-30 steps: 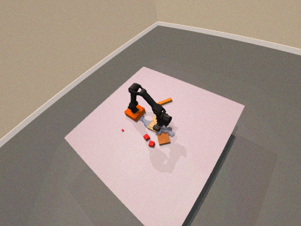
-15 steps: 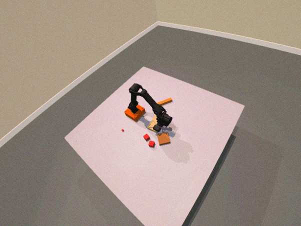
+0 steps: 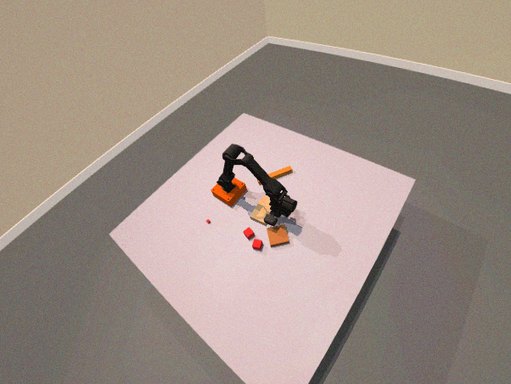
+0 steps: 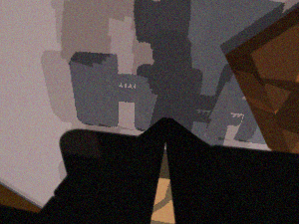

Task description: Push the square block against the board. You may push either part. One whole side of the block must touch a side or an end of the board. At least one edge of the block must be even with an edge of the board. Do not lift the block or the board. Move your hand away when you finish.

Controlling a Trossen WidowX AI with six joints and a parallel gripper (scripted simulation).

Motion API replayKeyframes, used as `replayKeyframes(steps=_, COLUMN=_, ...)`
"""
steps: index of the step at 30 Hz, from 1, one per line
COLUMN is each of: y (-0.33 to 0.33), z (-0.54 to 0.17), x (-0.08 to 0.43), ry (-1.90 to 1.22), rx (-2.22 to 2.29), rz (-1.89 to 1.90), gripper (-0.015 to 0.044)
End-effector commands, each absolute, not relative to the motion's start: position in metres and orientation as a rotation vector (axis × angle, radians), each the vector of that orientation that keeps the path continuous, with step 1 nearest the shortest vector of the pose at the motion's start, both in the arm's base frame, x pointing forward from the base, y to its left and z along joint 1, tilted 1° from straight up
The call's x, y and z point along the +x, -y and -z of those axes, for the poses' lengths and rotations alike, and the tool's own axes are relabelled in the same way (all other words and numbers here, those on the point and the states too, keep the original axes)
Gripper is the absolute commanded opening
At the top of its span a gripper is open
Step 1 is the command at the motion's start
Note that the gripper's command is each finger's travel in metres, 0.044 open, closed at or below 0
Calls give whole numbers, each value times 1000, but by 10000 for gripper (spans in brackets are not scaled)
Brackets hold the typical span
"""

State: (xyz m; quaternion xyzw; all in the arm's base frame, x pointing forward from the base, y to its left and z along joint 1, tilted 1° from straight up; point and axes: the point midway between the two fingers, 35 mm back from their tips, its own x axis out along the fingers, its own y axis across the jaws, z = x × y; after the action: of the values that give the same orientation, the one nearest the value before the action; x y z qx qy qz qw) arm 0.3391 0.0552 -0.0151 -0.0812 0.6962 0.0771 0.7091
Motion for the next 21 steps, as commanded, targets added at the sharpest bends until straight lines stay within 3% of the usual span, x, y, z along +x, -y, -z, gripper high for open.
replayKeyframes(steps=1, y=-57, z=15, x=346, ry=-1547, rx=-178, rz=-174, gripper=0)
replayKeyframes(steps=21, y=-58, z=-40, x=351, ry=-1546, rx=-178, rz=-174, gripper=0)
